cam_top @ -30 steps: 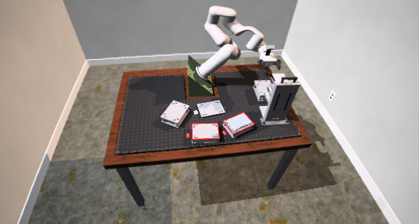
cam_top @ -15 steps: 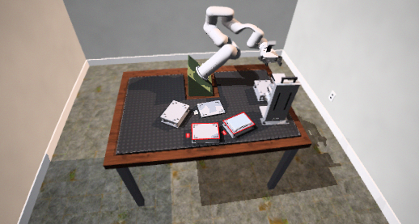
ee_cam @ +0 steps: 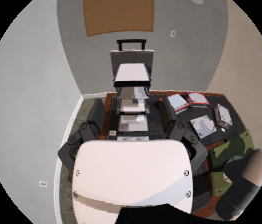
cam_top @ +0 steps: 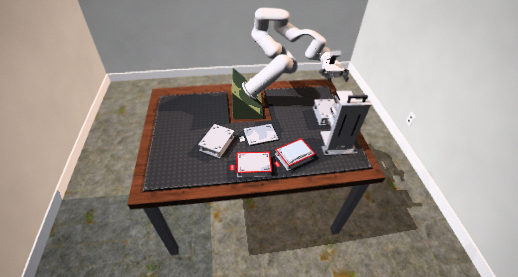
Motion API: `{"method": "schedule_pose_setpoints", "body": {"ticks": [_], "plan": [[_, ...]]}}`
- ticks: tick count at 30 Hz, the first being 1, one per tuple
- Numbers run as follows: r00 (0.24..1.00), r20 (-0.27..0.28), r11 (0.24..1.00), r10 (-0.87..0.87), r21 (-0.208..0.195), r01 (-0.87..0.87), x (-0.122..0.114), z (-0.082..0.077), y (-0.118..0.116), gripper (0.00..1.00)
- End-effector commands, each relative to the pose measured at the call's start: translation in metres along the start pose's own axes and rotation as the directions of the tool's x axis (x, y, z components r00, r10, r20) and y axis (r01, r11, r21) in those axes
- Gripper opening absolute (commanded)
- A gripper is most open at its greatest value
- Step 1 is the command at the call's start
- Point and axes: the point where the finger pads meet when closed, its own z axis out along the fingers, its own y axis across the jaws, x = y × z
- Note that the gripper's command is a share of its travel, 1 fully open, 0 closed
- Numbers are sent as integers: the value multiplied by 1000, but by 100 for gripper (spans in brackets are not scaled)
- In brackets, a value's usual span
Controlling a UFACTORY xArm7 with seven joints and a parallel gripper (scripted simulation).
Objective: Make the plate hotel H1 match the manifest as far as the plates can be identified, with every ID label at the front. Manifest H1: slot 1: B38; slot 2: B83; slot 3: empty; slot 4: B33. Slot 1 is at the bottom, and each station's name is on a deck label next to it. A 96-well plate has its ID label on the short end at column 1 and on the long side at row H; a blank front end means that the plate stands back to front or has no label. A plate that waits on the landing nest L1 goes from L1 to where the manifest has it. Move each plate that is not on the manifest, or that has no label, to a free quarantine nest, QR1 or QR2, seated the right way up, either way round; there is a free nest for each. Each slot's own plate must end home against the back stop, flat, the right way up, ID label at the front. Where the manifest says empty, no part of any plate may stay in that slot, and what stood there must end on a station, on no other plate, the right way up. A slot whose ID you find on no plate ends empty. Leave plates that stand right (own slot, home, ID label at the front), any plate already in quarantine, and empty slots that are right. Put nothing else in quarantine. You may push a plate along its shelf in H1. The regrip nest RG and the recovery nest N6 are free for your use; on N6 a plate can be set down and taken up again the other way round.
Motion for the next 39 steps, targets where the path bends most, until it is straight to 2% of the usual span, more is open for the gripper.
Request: {"method": "schedule_pose_setpoints", "body": {"ticks": [1, 39], "plan": [[1000, 1, 1000, 2, 0, -2, 0, 0, 0, 100], [1000, 0, 1000, 2, 0, -2, 1, 56, 0, 100]]}}
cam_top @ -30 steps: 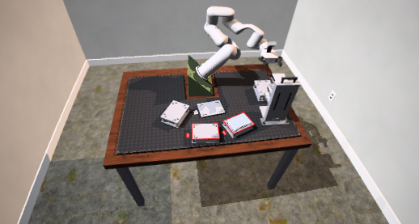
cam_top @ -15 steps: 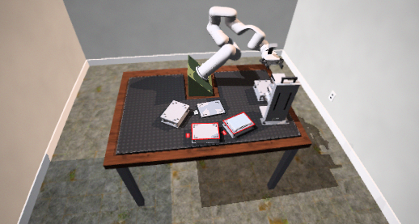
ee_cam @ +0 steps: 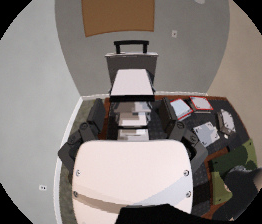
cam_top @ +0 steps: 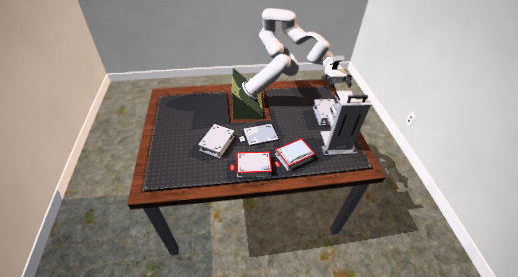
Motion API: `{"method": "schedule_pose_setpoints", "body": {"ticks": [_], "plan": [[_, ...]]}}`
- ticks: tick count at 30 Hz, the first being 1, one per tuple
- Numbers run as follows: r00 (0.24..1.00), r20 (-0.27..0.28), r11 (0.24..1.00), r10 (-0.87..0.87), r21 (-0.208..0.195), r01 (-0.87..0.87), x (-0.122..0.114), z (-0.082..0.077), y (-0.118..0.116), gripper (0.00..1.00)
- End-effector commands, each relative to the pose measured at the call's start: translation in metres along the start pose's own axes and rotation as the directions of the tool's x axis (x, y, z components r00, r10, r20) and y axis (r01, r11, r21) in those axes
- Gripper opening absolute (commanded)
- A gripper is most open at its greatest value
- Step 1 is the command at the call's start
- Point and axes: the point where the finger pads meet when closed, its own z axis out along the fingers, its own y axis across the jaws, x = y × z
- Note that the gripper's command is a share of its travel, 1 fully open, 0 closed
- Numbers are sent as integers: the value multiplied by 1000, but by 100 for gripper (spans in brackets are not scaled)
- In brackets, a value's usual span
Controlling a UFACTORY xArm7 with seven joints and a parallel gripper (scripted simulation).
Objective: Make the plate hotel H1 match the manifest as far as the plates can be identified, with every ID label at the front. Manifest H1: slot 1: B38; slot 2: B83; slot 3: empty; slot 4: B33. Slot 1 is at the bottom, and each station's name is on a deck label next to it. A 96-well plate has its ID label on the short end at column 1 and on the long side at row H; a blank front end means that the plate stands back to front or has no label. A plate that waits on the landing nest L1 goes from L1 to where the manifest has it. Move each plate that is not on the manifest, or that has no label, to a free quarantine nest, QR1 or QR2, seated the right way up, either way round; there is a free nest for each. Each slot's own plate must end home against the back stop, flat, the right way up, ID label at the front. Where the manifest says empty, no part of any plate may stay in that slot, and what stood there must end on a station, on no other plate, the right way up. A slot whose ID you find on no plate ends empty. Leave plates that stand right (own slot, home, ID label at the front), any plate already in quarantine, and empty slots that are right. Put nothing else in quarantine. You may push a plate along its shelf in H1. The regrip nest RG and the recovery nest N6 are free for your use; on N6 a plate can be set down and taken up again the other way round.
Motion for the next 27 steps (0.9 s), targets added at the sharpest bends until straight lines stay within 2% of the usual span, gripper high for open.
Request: {"method": "schedule_pose_setpoints", "body": {"ticks": [1, 10, 27], "plan": [[1000, 0, 1000, 2, 1, -2, 1, 7, -1, 100], [1000, 0, 1000, 2, 1, -2, 1, 18, -1, 100], [1000, 0, 1000, 2, 1, -2, 1, 22, -1, 100]]}}
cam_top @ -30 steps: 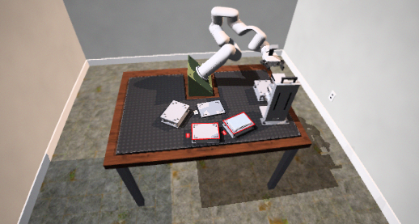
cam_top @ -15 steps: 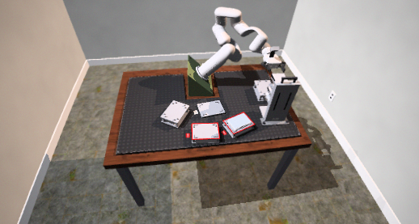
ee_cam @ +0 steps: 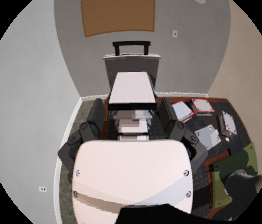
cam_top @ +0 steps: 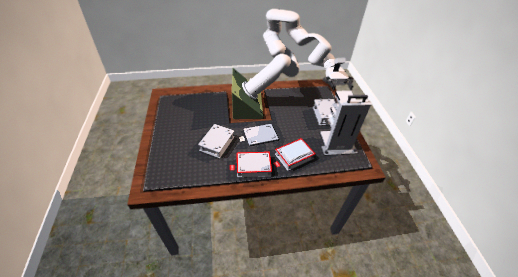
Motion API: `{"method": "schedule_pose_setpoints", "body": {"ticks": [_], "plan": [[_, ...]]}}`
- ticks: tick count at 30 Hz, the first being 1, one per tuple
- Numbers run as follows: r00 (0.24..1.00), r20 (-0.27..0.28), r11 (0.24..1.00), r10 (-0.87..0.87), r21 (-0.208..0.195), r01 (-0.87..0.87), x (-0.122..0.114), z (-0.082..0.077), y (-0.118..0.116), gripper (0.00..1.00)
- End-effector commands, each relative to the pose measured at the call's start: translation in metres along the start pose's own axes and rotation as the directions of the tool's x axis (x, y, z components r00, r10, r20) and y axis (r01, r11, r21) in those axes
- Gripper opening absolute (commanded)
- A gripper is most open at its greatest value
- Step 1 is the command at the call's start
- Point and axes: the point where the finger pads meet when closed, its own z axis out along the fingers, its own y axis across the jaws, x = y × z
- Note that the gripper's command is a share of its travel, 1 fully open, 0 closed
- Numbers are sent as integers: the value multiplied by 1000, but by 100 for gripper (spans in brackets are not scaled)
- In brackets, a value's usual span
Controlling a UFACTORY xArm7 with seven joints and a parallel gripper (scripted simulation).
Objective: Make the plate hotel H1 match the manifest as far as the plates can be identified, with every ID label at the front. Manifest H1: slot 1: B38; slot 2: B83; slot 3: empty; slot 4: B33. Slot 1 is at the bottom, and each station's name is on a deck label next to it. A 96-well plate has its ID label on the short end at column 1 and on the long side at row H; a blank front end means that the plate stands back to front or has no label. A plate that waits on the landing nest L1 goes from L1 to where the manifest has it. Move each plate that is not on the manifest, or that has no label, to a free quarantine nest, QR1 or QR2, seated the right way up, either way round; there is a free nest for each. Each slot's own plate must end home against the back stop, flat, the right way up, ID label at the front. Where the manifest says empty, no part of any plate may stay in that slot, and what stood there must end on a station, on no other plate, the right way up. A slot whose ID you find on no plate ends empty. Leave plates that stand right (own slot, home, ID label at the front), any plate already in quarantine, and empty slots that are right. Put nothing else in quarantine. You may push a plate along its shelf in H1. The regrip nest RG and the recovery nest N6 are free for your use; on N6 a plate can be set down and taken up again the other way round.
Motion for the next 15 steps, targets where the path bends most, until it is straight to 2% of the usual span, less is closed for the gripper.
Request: {"method": "schedule_pose_setpoints", "body": {"ticks": [1, 15], "plan": [[1000, 0, 1000, 2, 0, -2, 1, 2, 0, 100], [1000, 0, 1000, 2, 0, -2, 1, 10, 0, 100]]}}
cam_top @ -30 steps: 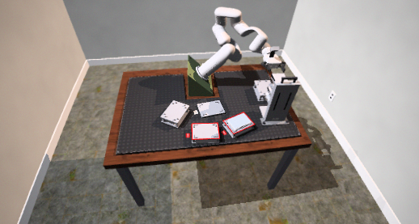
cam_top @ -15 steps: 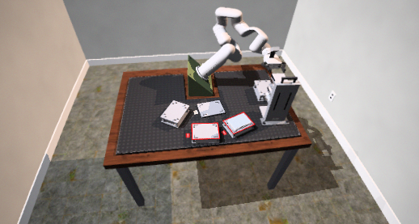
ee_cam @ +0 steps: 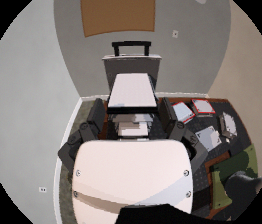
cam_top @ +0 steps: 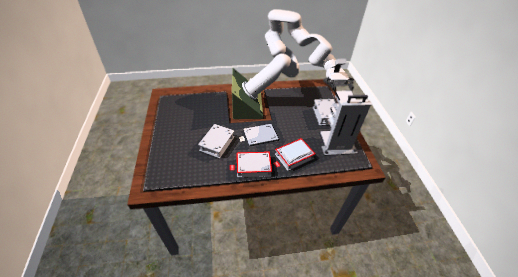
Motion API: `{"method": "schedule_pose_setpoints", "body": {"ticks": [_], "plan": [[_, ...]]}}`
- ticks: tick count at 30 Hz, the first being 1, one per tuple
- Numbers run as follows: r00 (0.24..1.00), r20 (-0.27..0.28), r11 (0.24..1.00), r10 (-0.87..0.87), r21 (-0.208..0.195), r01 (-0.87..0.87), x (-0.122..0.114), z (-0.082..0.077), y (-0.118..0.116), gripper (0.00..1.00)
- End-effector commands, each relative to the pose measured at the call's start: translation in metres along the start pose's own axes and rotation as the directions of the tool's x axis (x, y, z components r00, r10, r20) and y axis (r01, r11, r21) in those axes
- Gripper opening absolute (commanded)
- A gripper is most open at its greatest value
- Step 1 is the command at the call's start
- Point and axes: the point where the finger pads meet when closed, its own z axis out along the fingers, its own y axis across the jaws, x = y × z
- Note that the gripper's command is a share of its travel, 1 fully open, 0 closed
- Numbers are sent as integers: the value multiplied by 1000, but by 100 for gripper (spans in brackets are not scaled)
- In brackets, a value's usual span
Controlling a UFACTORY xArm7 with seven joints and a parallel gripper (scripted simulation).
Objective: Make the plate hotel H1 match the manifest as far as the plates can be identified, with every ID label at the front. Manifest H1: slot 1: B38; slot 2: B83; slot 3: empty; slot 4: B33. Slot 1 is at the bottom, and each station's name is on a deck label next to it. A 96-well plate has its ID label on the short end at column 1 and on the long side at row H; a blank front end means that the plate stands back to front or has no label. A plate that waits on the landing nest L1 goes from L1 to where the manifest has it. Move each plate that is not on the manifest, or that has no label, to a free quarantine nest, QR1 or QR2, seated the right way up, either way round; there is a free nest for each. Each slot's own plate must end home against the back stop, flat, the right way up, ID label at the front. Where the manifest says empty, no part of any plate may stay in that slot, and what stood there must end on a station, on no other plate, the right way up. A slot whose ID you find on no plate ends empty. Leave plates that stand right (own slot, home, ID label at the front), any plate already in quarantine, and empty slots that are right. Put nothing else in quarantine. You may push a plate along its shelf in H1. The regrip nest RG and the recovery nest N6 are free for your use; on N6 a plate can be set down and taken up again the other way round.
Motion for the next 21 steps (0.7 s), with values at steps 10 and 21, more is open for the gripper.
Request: {"method": "schedule_pose_setpoints", "body": {"ticks": [10, 21], "plan": [[1000, 0, 1000, 2, 0, -2, 1, 8, 0, 100], [1000, 0, 1000, 2, 0, -2, 1, 14, 0, 100]]}}
